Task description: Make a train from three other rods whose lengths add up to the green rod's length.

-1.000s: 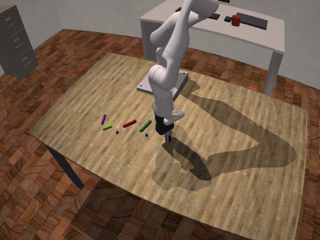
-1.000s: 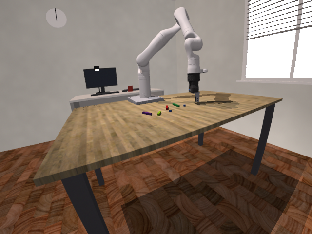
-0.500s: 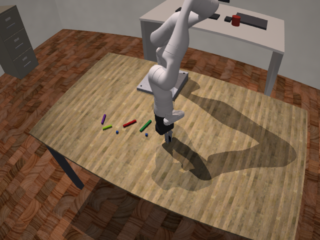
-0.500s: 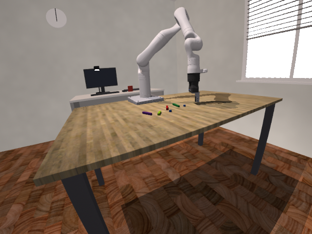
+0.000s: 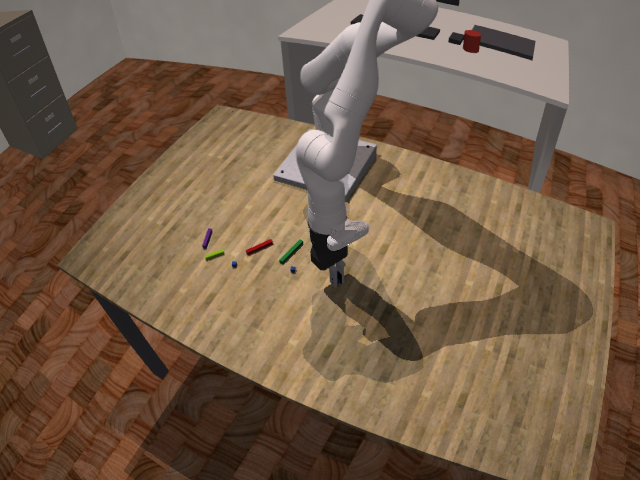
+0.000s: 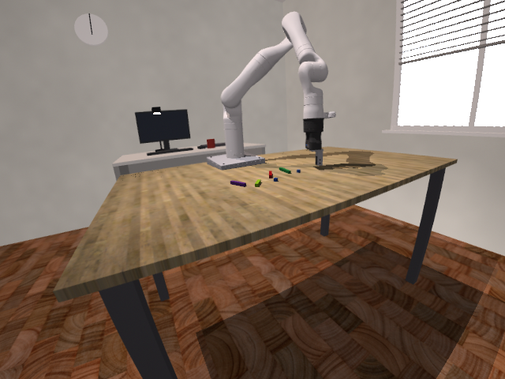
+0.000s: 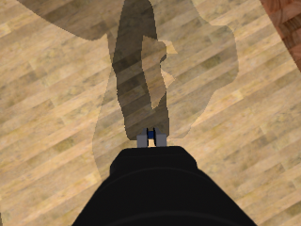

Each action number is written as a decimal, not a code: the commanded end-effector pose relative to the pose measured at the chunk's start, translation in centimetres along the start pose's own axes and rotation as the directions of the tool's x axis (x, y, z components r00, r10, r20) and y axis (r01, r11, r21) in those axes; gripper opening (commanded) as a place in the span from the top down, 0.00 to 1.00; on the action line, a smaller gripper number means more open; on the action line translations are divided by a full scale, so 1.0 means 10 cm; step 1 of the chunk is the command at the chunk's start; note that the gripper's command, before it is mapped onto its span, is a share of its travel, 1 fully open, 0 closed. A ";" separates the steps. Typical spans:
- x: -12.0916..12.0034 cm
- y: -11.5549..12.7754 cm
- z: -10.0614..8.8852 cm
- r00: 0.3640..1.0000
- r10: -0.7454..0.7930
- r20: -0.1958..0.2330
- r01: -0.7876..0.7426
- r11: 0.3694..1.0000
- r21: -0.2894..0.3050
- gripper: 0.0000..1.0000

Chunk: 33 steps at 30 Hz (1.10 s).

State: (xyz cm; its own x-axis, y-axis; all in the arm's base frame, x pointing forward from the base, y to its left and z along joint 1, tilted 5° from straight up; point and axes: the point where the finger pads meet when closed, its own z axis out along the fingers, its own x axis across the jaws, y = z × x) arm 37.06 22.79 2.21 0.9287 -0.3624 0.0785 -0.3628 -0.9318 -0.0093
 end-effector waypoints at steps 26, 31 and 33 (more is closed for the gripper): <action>0.00 0.00 0.11 1.000 0.000 -0.001 0.000 1.000 0.001 0.76; 0.00 0.00 0.11 1.000 0.000 -0.001 0.000 1.000 0.001 0.76; 0.00 0.00 0.11 1.000 0.000 -0.001 0.000 1.000 0.001 0.76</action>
State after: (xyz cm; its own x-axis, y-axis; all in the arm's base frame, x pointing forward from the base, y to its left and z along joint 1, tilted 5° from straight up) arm 37.15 22.77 1.03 0.9288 -0.3622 0.0785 -0.3626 -0.9319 -0.0094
